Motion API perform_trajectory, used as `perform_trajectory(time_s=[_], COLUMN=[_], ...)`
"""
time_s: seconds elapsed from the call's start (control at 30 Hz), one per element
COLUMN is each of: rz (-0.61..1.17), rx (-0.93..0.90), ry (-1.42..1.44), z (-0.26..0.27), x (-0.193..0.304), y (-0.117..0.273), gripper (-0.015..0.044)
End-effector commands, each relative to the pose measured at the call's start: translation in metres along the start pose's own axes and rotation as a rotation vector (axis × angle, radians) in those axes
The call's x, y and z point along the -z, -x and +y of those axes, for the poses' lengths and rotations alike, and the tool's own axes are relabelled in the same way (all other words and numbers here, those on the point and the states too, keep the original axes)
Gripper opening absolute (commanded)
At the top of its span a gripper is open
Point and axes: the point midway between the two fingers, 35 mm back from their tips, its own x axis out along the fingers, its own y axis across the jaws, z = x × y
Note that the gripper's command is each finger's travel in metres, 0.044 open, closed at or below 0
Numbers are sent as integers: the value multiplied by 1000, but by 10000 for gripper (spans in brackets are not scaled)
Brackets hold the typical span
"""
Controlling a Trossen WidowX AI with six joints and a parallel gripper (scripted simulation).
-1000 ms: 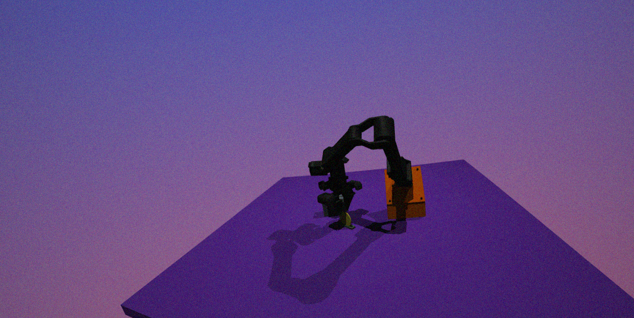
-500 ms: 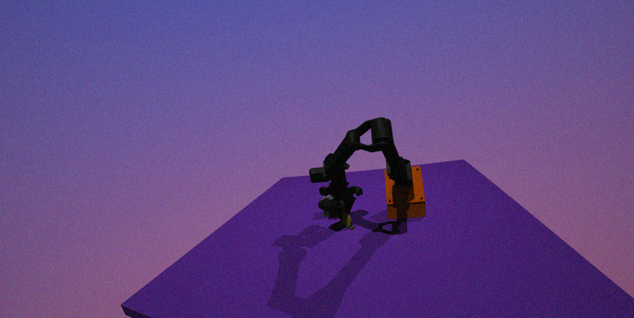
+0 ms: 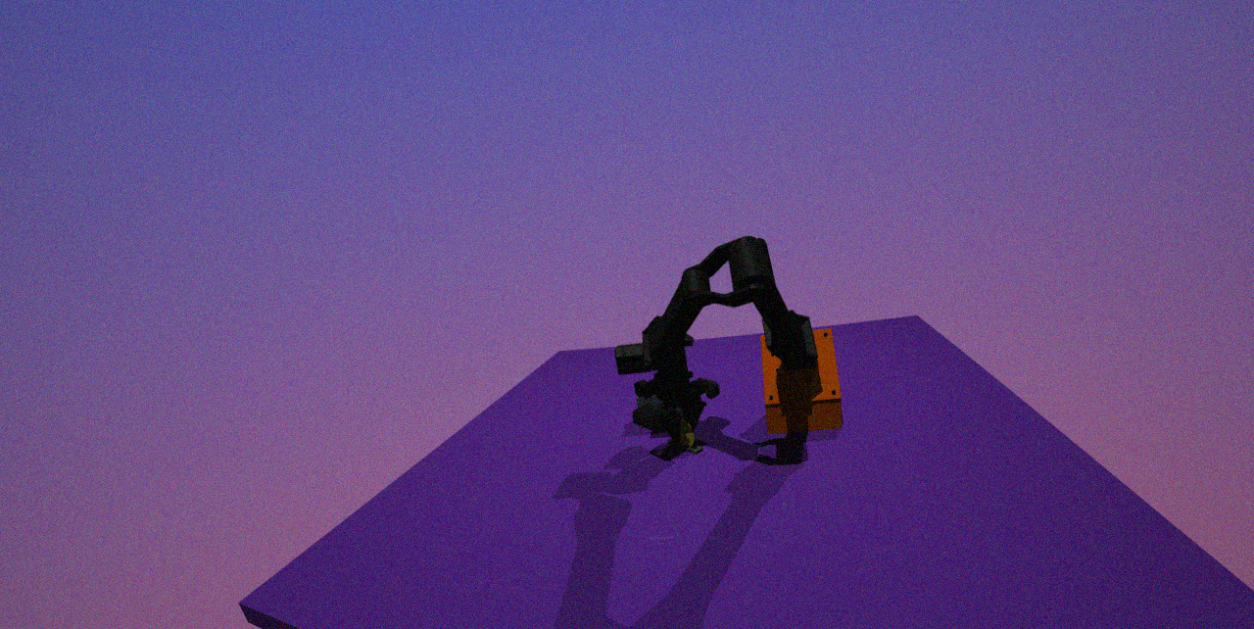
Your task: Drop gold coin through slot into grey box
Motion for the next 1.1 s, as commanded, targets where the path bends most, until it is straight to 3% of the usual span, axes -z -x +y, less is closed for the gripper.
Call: perform_trajectory(time_s=[0.0, 0.2, 0.6, 1.07], rz=[6, 6, 6, -3], rx=[-4, -4, -3, 7], ry=[-5, -5, -5, -5], z=[-1, -1, -1, -1], x=[2, 2, 1, -5], y=[-5, -5, -3, 29], gripper=[161, 3, 0, 0])
